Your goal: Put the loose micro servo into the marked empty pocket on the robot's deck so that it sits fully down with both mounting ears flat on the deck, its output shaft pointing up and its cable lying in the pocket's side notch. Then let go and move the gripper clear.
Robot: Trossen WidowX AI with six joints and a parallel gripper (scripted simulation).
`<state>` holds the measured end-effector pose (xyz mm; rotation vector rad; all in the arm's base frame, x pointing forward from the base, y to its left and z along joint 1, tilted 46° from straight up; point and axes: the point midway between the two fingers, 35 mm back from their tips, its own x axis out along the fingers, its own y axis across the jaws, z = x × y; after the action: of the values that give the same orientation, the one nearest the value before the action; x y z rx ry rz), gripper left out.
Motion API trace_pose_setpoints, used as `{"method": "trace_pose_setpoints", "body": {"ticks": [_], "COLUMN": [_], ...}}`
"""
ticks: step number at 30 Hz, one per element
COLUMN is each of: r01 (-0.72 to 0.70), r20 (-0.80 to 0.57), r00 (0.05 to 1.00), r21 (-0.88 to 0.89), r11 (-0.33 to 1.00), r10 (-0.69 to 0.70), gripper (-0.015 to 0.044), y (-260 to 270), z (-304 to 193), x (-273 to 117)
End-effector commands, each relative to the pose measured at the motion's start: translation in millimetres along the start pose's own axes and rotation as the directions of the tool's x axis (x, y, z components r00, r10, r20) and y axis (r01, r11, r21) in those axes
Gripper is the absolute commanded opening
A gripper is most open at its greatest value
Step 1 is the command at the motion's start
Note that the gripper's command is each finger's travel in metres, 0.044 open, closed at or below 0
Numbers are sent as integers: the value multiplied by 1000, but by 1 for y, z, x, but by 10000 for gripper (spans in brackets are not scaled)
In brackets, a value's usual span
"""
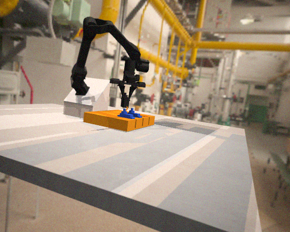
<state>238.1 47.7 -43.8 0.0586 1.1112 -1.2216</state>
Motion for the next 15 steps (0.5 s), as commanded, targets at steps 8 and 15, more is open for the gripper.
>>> {"method": "trace_pose_setpoints", "body": {"ticks": [8,15], "r01": [-5,-5], "r20": [-4,-4], "r00": [1000,1000], "r21": [-352,-566], "r11": [936,825], "r10": [4,4], "gripper": [0,0], "y": [1,1], "z": [-1,-1], "x": [-1,-1]}}
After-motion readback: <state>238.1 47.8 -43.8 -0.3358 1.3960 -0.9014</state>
